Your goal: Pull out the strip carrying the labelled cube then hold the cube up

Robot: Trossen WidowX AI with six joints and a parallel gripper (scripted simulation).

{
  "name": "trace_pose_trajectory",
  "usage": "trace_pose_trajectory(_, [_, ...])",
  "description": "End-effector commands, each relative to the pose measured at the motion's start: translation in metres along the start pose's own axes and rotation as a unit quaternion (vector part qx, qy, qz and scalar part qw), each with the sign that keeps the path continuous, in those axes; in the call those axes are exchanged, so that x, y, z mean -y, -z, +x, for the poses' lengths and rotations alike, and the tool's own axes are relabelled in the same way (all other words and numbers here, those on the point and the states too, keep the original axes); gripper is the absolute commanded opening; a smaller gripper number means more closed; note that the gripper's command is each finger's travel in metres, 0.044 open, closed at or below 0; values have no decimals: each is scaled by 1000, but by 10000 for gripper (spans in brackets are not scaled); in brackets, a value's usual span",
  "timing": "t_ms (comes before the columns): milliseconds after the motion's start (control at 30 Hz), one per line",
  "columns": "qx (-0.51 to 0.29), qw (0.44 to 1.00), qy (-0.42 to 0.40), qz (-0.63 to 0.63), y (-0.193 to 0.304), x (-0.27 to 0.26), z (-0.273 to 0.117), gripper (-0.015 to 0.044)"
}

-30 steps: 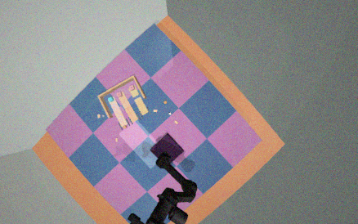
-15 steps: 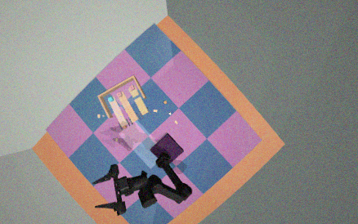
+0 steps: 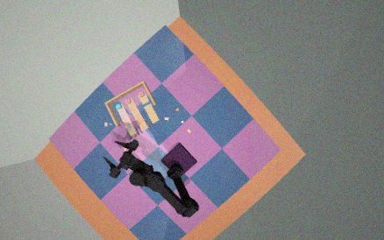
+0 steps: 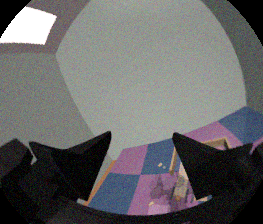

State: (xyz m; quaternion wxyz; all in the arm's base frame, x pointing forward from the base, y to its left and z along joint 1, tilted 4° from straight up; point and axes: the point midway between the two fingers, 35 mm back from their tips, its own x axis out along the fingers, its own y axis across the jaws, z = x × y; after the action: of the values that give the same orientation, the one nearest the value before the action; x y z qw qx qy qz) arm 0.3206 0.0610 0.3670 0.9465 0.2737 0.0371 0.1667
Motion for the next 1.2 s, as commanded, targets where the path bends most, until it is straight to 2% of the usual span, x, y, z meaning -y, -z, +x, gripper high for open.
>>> trace_pose_trajectory(0, [-75,989,111,-69,45,65,8,400])
trace_pose_trajectory(300, [-259,913,253,-190,125,164,-18,400])
trace_pose_trajectory(767, [-263,910,255,-192,127,166,-19,400])
trace_pose_trajectory(933, [-338,888,272,-155,139,176,-3,269])
trace_pose_trajectory(1167, [-474,820,310,-84,170,199,22,85])
